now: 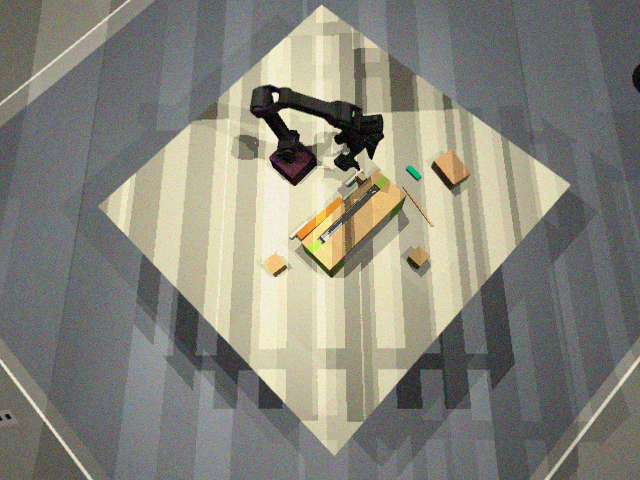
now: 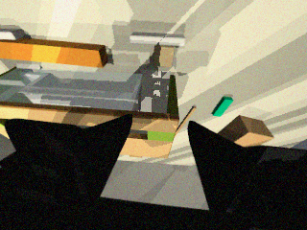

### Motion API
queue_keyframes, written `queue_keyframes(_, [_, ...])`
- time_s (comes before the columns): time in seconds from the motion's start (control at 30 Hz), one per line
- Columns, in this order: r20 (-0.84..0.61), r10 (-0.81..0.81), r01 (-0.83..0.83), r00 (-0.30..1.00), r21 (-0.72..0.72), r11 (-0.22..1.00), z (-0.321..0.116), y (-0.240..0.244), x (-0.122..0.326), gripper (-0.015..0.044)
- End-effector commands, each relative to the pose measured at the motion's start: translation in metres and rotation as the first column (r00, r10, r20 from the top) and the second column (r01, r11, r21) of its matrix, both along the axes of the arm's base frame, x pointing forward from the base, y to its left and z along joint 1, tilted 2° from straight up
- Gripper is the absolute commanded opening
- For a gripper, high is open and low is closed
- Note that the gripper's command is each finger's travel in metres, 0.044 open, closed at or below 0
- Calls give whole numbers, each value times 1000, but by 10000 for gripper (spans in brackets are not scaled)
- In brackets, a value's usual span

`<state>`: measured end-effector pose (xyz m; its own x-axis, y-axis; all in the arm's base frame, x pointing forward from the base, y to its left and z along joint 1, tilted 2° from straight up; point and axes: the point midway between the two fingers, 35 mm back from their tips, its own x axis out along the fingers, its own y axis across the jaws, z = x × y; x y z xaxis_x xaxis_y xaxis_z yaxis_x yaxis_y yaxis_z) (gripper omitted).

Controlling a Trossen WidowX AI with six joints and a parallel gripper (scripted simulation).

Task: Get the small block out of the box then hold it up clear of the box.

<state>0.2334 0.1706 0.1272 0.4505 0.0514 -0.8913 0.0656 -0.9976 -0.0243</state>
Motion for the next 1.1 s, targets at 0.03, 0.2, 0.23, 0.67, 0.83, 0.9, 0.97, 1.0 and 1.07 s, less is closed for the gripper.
queue_keyframes(0.03, [10,25,-24,1000,-16,1000,-2,0,1,285])
queue_keyframes(0.2, [10,25,-24,1000,-17,1000,-72,0,8,285])
queue_keyframes(0.23, [10,25,-24,1000,-17,1000,-84,-2,8,285])
queue_keyframes(0.67, [10,25,-24,1000,-17,1000,-101,-2,8,285])
queue_keyframes(0.83, [10,25,-24,1000,-17,1000,-110,-1,9,285])
queue_keyframes(0.9, [10,25,-24,1000,-17,1000,-113,-1,9,285])
queue_keyframes(0.97, [10,25,-24,1000,-17,1000,-116,-1,9,285])
queue_keyframes(1.0, [10,25,-24,1000,-17,1000,-118,0,10,285])
queue_keyframes(1.07, [10,25,-24,1000,-17,1000,-121,0,10,285])
